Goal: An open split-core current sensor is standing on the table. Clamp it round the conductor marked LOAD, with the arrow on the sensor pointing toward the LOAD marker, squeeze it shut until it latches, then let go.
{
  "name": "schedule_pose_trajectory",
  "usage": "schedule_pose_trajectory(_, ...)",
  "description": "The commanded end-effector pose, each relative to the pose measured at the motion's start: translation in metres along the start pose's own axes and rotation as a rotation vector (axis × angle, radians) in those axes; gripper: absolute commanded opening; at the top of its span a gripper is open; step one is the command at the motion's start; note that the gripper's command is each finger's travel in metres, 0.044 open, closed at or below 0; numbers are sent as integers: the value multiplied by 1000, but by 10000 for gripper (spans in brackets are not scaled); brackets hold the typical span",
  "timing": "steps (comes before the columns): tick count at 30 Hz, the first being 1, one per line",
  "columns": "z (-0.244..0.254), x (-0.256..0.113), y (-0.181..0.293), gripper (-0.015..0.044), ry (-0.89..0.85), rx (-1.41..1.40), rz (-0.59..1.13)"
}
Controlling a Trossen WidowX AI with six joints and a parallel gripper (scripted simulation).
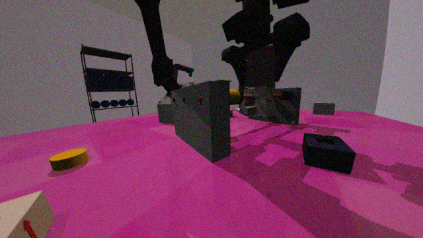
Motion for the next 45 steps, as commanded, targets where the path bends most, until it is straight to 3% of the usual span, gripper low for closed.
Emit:
schedule_pose_trajectory(1, 0, 20, 3, 440, 9, -5, -5)
schedule_pose_trajectory(4, 0, 41, 5, 440, 16, -9, -9)
schedule_pose_trajectory(32, 0, 71, 4, 440, 16, -9, -10)
schedule_pose_trajectory(45, 2, 67, 5, 353, 12, -1, -3)
Point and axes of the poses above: the point midway between the two fingers, 35 mm back from their tips, its own x axis out along the fingers, its own z axis across the jaws, y = z × x, the point moved 10 cm from there along -x, back along the fingers, and after that the axes turned 2 degrees about x, right-handed, at the moved point
